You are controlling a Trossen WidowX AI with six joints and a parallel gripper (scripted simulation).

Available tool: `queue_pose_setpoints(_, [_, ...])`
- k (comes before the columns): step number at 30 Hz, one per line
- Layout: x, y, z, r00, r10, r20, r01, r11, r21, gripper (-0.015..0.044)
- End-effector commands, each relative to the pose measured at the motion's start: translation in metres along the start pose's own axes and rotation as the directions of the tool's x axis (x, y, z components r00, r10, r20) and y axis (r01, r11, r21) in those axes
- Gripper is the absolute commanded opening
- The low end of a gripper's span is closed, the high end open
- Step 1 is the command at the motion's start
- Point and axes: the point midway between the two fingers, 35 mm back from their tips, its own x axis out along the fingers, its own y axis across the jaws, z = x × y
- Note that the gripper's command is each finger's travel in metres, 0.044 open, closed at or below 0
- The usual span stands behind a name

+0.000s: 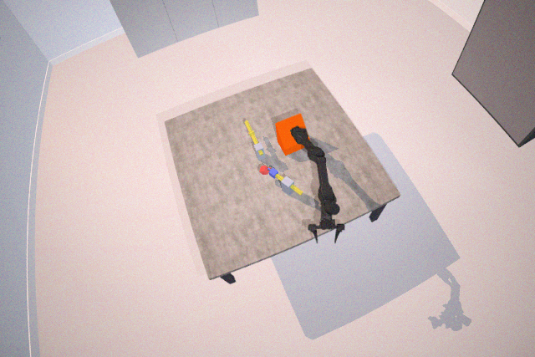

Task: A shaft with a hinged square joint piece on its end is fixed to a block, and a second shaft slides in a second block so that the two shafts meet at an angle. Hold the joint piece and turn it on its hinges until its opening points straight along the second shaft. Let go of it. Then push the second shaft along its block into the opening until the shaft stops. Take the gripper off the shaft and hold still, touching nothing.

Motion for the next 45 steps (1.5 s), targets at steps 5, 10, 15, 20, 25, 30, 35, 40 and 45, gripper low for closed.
queue_pose_setpoints(5, [0.008,-0.084,-0.036,0.979,-0.138,-0.150,0.125,0.988,-0.091,0.0440])
queue_pose_setpoints(10, [0.002,-0.145,-0.063,0.934,-0.239,-0.266,0.203,0.966,-0.157,0.0440])
queue_pose_setpoints(15, [-0.017,-0.211,-0.089,0.859,-0.337,-0.385,0.275,0.939,-0.208,0.0440])
queue_pose_setpoints(20, [-0.046,-0.273,-0.111,0.764,-0.414,-0.495,0.340,0.910,-0.238,0.0440])
queue_pose_setpoints(25, [-0.086,-0.329,-0.131,0.655,-0.464,-0.597,0.402,0.882,-0.245,0.0440])
queue_pose_setpoints(30, [-0.134,-0.376,-0.148,0.544,-0.480,-0.688,0.466,0.855,-0.228,0.0440])
queue_pose_setpoints(35, [-0.186,-0.413,-0.161,0.444,-0.471,-0.762,0.541,0.819,-0.190,0.0440])
queue_pose_setpoints(40, [-0.238,-0.441,-0.171,0.365,-0.453,-0.814,0.627,0.765,-0.145,0.0440])
queue_pose_setpoints(45, [-0.289,-0.455,-0.181,0.311,-0.390,-0.867,0.691,0.718,-0.075,0.0440])
